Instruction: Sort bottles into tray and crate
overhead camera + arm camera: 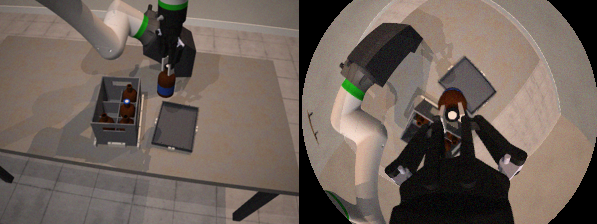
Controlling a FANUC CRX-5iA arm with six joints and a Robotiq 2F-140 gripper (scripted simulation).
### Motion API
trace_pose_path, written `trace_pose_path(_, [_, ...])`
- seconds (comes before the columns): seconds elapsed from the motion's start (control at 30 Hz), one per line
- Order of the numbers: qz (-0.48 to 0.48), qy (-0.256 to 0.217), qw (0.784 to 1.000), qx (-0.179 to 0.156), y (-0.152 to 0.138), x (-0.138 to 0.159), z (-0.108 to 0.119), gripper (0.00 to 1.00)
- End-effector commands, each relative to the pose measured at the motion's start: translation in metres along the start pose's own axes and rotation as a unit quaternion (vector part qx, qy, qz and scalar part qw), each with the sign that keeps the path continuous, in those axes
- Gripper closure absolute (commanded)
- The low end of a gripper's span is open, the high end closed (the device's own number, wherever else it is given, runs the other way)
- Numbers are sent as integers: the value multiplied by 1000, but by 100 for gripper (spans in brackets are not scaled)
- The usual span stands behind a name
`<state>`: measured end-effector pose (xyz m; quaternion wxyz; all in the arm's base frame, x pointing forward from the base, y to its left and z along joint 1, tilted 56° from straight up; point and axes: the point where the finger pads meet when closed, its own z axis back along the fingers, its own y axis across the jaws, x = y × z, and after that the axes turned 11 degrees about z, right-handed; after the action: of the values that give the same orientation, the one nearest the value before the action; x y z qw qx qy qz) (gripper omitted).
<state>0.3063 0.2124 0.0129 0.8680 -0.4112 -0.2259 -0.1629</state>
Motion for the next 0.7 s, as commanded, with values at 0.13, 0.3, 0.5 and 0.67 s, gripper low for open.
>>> trace_pose_path(0.13, [0,0,1000,0,11,-6,0,100])
trace_pose_path(0.3, [0,0,1000,0,16,-9,0,100])
trace_pose_path(0.5, [0,0,1000,0,27,-15,0,100])
trace_pose_path(0.67, [0,0,1000,0,36,-19,0,100])
